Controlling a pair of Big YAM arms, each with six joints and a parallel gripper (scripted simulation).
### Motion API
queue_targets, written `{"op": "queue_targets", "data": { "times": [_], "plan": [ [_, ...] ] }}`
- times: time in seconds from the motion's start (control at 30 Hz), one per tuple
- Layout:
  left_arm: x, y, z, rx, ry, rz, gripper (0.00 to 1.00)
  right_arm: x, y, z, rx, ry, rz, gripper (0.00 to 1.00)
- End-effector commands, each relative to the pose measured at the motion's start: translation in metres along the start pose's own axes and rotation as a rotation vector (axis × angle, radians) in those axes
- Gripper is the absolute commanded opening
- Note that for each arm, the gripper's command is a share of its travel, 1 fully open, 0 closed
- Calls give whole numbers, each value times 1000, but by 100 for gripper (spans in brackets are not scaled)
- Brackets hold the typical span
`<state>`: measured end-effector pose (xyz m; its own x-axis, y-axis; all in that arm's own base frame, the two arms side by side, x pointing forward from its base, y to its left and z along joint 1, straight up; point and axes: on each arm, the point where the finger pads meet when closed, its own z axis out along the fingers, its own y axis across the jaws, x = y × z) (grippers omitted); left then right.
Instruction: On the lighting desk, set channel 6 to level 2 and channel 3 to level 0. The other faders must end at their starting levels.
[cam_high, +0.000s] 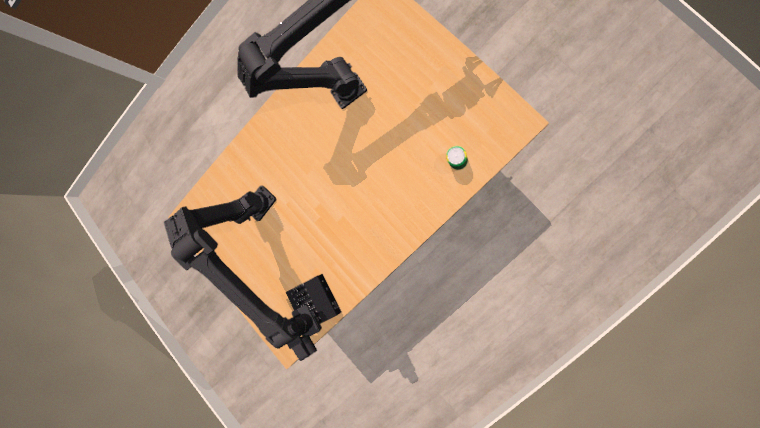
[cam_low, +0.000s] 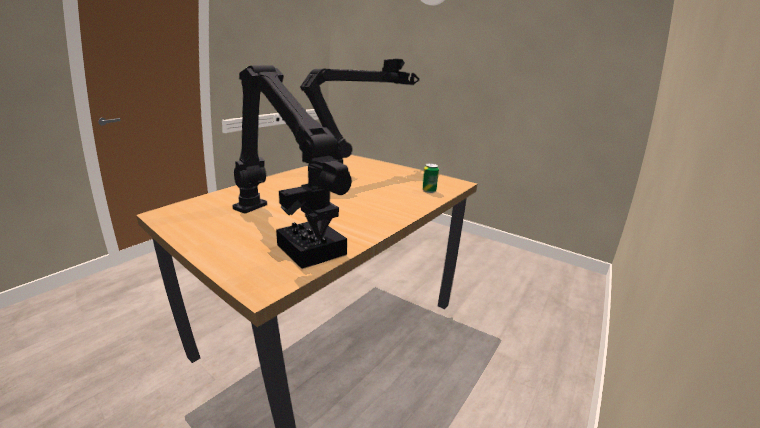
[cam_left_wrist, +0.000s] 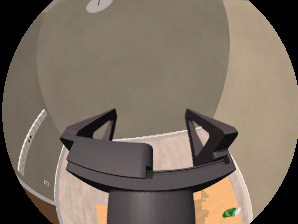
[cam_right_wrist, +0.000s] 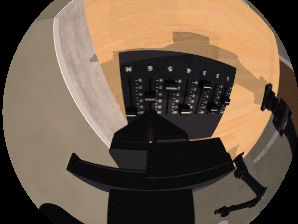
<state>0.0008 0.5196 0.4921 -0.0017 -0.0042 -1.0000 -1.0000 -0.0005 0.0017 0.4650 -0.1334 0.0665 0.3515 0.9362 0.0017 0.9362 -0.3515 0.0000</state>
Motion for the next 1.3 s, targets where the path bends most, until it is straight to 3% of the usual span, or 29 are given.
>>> {"op": "queue_targets", "data": {
  "times": [0.0,1.27],
  "plan": [
    [-12,3,-3,-3,-38,-8,100,-8,8,-5,-23,-2,1,0],
    [-12,3,-3,-3,-38,-8,100,-19,8,-9,-32,-2,1,0]
  ]
}}
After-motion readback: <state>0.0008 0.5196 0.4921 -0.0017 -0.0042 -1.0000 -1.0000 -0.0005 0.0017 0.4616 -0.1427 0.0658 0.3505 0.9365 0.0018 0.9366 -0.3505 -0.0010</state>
